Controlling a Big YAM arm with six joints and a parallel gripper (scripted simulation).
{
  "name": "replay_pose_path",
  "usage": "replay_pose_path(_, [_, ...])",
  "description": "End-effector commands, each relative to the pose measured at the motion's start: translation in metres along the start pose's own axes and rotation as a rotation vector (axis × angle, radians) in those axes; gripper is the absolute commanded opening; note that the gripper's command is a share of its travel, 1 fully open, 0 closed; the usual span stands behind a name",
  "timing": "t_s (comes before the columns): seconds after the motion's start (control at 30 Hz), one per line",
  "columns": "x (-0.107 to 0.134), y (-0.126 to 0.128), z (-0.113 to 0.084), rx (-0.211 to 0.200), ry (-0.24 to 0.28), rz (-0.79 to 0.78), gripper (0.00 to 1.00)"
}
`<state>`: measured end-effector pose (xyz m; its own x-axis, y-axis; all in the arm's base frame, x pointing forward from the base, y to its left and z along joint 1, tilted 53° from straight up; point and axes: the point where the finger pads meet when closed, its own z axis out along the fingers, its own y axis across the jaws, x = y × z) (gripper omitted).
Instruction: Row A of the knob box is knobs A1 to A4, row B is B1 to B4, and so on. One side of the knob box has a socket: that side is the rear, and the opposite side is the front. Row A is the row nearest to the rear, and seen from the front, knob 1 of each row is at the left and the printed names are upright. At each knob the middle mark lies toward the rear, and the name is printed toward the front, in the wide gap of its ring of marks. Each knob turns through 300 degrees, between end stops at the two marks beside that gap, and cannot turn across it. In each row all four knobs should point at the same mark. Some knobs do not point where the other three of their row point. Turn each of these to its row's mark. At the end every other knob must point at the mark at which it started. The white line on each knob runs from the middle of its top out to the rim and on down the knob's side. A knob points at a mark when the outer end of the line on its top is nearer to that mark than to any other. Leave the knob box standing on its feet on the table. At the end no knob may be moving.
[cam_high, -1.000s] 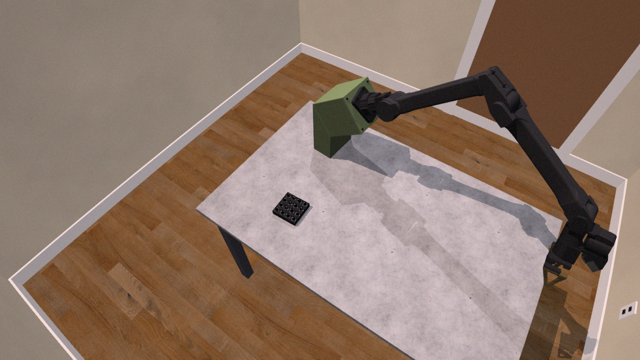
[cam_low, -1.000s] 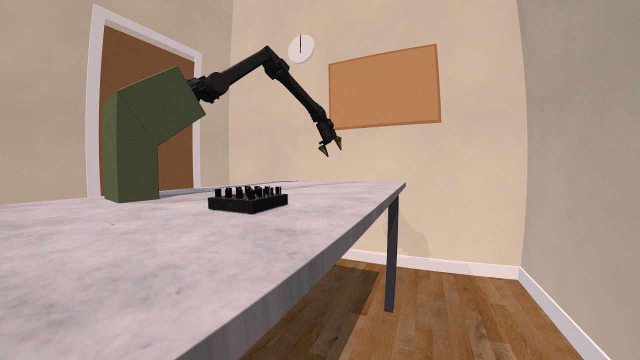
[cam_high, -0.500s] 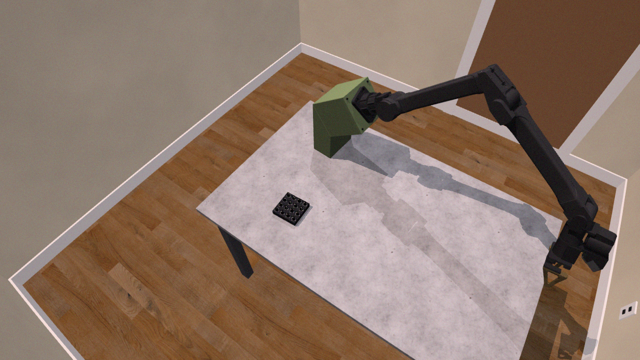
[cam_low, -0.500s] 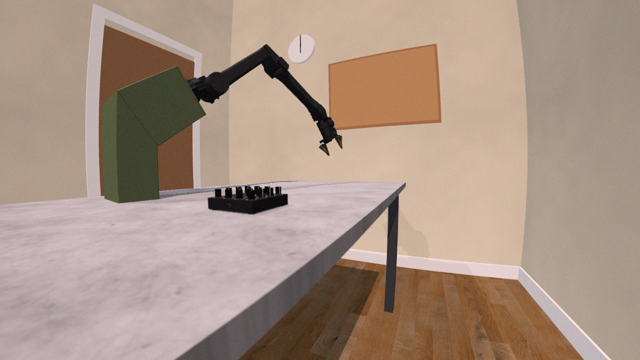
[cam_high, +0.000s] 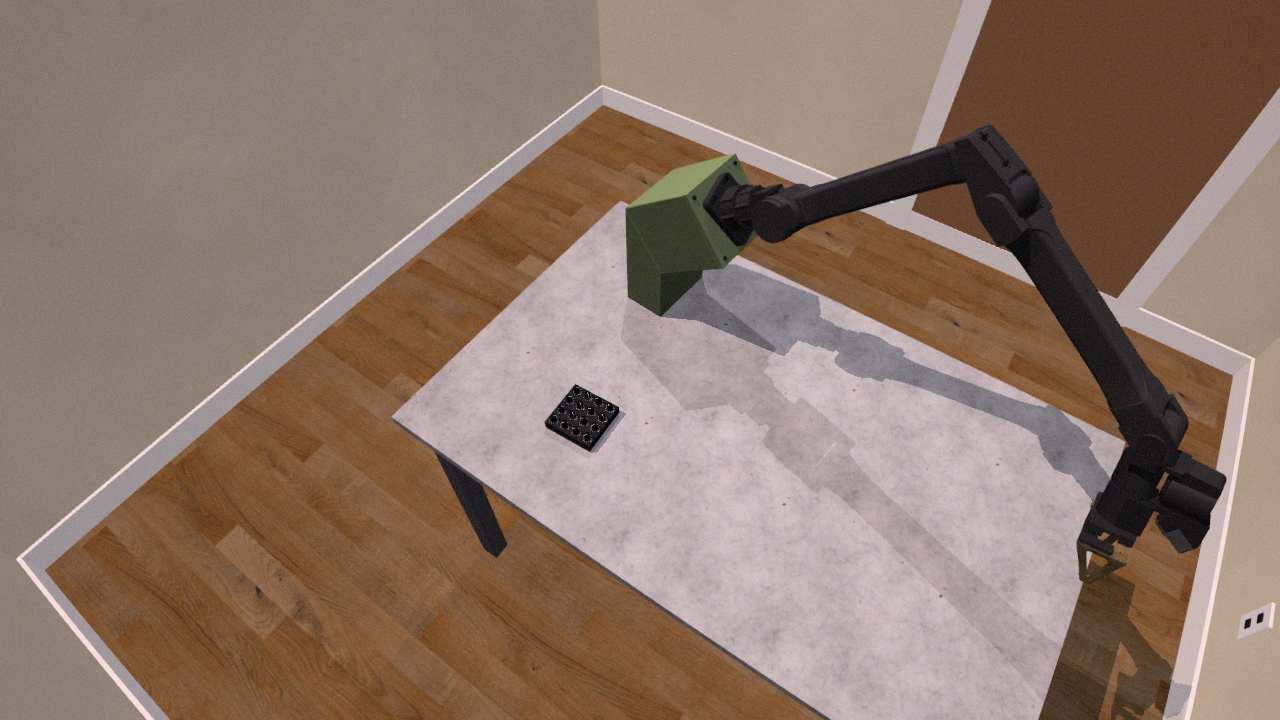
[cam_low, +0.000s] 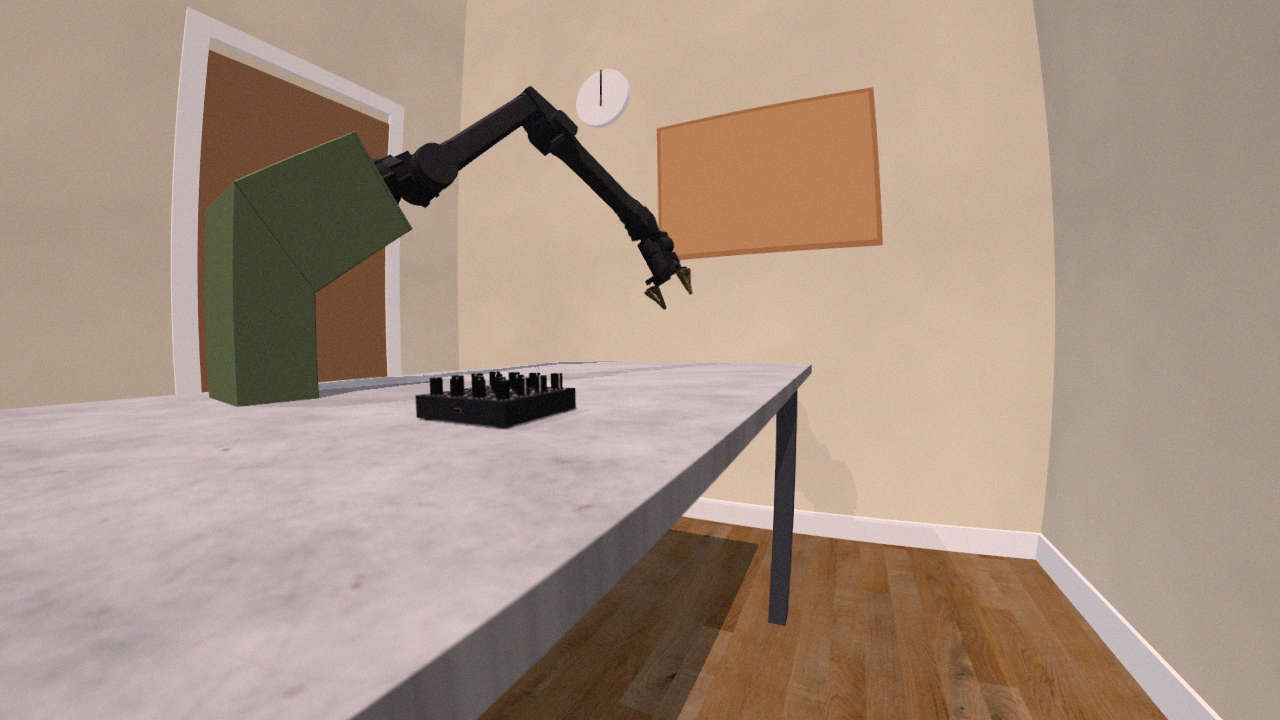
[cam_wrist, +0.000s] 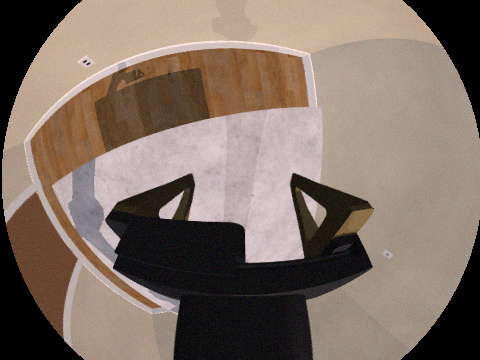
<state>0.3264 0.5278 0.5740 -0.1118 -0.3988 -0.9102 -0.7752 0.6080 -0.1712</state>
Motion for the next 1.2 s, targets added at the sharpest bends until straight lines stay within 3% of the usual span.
replay_pose_path(0.0, [-0.044,-0.014,-0.036,0.011,-0.102,0.043,1.0])
replay_pose_path(0.03, [-0.024,-0.028,-0.031,0.031,-0.079,0.05,1.0])
replay_pose_path(0.17, [-0.02,-0.043,-0.03,0.051,-0.084,0.063,1.0])
replay_pose_path(0.67, [0.028,-0.181,-0.035,0.251,-0.143,0.173,1.0])
replay_pose_path(0.73, [0.028,-0.181,-0.035,0.251,-0.143,0.173,1.0])
replay_pose_path(0.8, [0.043,-0.214,-0.042,0.302,-0.159,0.196,1.0])
replay_pose_path(1.17, [0.092,-0.303,-0.075,0.456,-0.207,0.255,1.0])
